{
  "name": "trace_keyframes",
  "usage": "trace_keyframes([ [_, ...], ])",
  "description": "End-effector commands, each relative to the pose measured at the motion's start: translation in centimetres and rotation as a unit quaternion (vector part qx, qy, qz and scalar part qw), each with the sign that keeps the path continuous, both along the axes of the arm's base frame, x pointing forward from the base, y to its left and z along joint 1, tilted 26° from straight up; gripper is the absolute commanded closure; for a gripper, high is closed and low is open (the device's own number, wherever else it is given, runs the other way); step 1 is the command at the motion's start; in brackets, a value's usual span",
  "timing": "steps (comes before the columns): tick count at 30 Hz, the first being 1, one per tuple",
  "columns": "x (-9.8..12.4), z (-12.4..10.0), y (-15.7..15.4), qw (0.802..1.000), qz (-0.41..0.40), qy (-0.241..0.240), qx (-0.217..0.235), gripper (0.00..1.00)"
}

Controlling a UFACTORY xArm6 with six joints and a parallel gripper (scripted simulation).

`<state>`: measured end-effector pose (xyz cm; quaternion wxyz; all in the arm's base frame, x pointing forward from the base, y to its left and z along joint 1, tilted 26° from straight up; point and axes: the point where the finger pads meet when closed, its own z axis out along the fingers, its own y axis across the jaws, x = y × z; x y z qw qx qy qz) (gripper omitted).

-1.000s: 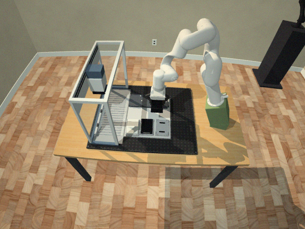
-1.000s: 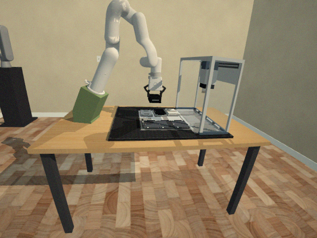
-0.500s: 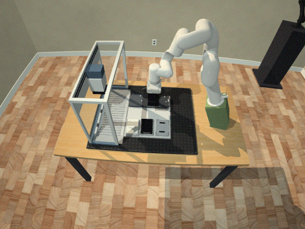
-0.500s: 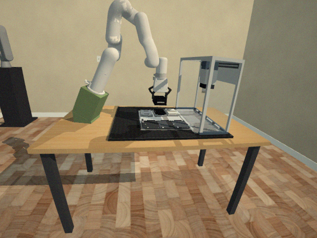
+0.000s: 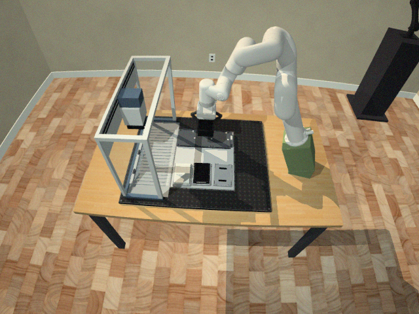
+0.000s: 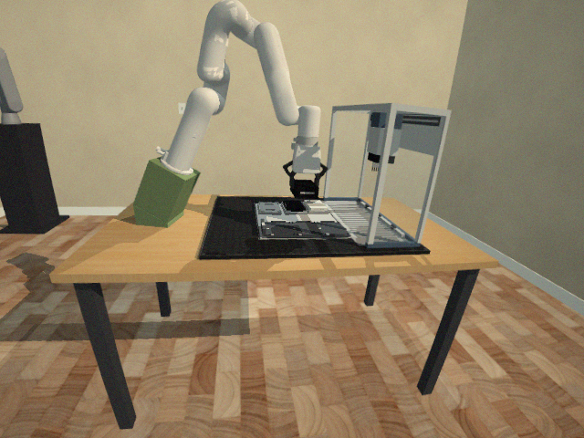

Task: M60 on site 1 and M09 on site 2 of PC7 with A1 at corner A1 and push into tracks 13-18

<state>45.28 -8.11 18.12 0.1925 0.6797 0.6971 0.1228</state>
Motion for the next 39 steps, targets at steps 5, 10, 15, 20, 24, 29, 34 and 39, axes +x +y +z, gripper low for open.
trace_keyframes([
  [5, 1.5, 1.1, -3.1, 1.0, 0.002, -0.001, 0.002, 1.0],
  [10, 1.6, 1.2, -3.3, 1.0, 0.002, -0.001, 0.002, 1.0],
  [15, 1.6, 1.2, -3.3, 1.0, 0.002, -0.001, 0.002, 1.0],
  [20, 1.6, 1.2, -3.3, 1.0, 0.002, -0.001, 0.002, 1.0],
  [24, 1.6, 1.2, -3.3, 1.0, 0.002, -0.001, 0.002, 1.0],
  [29, 1.9, 0.7, -3.4, 1.0, 0.002, -0.001, 0.002, 1.0],
  [34, 2.1, 0.3, -3.4, 1.0, 0.002, -0.001, 0.002, 1.0],
  [39, 2.4, -0.5, -3.5, 1.0, 0.002, -0.001, 0.002, 1.0],
])
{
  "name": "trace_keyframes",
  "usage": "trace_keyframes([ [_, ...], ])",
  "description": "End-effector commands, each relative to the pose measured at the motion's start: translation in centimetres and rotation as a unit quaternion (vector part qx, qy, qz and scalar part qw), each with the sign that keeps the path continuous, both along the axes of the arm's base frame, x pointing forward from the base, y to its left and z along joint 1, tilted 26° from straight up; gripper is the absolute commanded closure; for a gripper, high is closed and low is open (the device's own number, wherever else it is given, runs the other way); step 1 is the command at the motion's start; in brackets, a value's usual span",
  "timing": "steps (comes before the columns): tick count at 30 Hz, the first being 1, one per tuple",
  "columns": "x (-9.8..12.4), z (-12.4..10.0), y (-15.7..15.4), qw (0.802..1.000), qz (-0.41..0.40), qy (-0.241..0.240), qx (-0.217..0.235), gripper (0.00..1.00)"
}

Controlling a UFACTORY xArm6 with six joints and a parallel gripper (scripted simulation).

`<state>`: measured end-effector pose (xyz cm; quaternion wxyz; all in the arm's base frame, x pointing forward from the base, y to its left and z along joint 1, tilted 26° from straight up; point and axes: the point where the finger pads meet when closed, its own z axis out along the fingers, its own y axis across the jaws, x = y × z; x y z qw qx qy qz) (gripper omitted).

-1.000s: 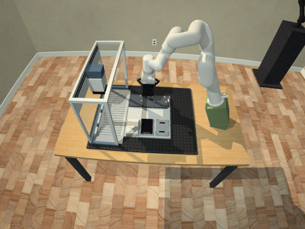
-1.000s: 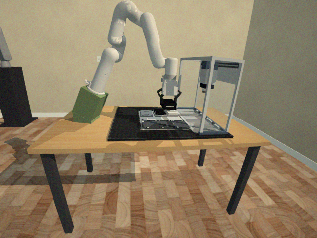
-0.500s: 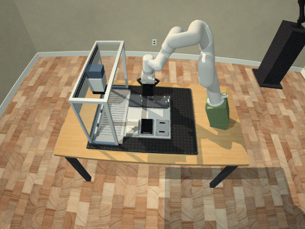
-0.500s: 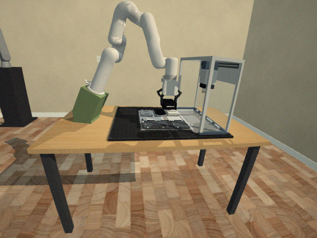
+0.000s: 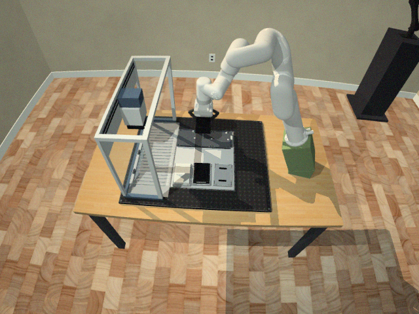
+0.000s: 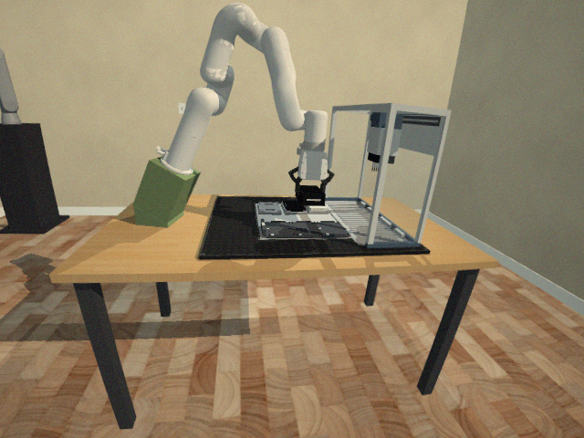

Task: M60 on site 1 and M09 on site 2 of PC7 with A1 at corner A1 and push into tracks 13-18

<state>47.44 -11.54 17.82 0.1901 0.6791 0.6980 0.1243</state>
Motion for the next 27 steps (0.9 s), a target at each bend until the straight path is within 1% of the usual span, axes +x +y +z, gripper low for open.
trace_keyframes([
  [1, 0.3, -0.3, -0.1, 1.0, 0.0, -0.002, 0.0, 1.0],
  [25, 1.9, -3.6, -0.4, 1.0, 0.0, -0.002, 0.0, 1.0],
  [27, 1.9, -3.6, -0.4, 1.0, 0.0, -0.002, 0.0, 1.0],
])
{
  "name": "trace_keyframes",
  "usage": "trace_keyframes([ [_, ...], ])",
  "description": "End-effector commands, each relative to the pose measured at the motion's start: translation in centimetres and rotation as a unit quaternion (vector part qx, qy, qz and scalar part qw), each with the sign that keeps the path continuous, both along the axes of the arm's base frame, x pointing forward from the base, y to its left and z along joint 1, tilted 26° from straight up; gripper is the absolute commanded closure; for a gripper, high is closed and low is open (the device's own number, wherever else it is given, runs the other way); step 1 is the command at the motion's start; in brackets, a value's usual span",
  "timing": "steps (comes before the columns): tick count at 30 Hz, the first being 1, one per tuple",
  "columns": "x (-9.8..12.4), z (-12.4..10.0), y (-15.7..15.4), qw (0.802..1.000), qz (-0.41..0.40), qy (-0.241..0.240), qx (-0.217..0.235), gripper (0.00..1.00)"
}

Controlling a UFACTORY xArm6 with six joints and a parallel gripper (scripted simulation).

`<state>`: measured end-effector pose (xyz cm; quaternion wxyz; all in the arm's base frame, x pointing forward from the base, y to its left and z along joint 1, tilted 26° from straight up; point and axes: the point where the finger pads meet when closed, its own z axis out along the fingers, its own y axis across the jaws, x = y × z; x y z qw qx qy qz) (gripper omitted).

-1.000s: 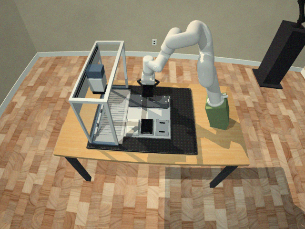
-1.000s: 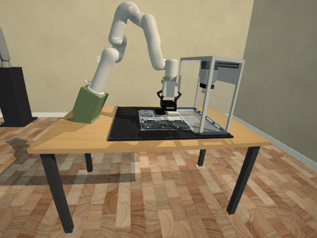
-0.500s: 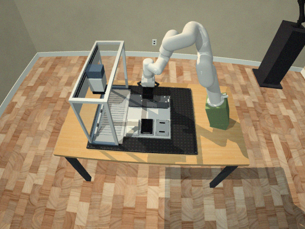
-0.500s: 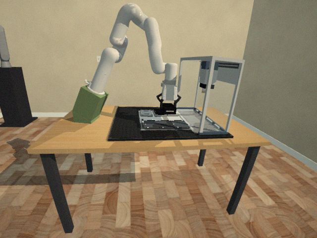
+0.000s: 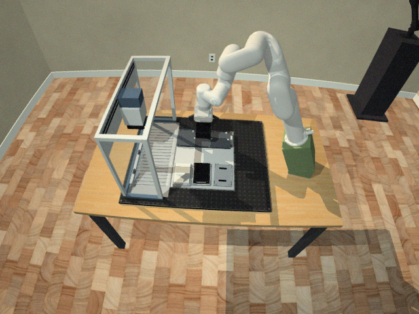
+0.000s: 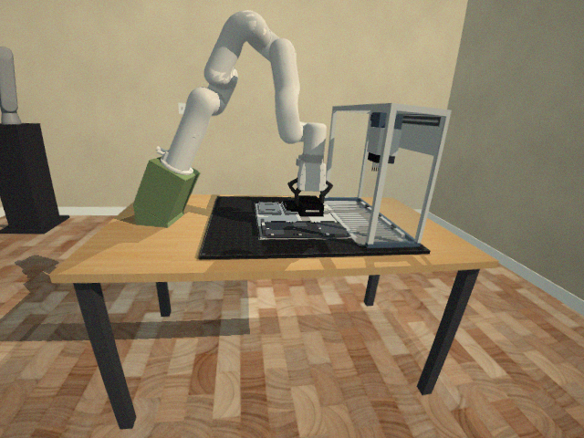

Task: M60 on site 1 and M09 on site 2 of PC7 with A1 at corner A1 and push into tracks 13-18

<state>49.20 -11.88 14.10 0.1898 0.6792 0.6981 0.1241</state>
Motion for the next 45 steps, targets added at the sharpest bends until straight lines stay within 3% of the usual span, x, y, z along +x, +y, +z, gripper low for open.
trace_keyframes([
  [1, 0.2, -0.1, -0.1, 1.0, 0.0, -0.002, -0.001, 1.0],
  [32, 2.4, -4.4, -0.5, 1.0, 0.0, -0.002, -0.001, 1.0],
  [45, 2.7, -5.1, -0.5, 1.0, 0.0, -0.002, 0.0, 1.0],
])
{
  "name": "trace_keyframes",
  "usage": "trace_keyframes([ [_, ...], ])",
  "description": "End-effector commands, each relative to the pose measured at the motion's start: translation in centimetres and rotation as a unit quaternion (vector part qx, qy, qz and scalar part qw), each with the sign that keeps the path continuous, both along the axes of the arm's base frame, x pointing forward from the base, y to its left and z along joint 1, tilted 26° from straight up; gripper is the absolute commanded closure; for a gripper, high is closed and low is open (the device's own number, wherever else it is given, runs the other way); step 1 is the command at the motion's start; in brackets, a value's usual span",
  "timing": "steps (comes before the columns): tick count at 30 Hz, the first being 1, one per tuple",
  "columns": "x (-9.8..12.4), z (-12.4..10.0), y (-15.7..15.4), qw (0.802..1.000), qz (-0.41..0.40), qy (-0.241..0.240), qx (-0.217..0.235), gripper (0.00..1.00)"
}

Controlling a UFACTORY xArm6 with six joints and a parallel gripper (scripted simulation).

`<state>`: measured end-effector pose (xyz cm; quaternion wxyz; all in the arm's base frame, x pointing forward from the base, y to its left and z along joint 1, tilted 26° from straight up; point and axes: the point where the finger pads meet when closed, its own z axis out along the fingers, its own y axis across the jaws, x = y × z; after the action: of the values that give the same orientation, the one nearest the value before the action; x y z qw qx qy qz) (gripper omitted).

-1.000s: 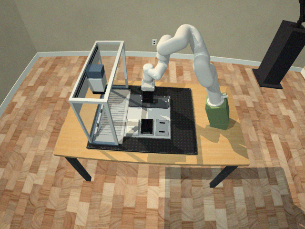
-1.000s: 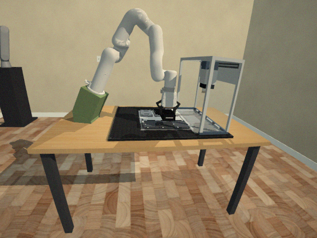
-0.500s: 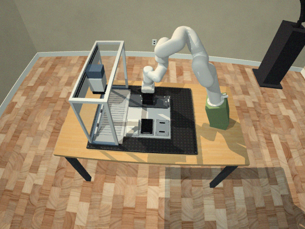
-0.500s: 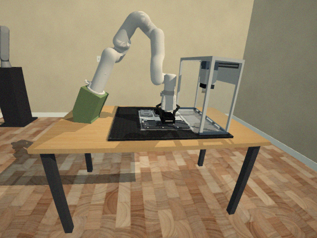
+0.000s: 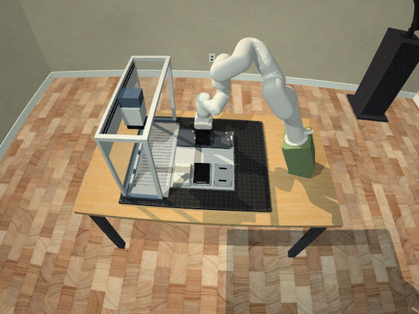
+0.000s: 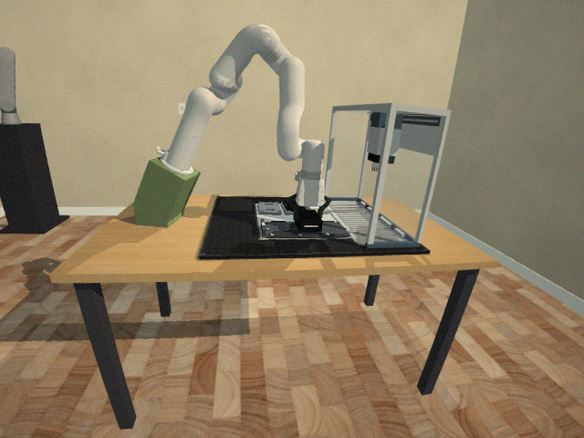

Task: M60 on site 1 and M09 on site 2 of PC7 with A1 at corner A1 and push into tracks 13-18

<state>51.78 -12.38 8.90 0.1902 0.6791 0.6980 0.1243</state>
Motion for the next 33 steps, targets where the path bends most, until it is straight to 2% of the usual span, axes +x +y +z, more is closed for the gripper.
trace_keyframes([
  [1, 0.1, 0.1, 0.0, 1.0, 0.0, -0.002, 0.0, 1.0],
  [33, 0.6, -1.0, -0.1, 1.0, 0.0, -0.002, 0.0, 1.0],
])
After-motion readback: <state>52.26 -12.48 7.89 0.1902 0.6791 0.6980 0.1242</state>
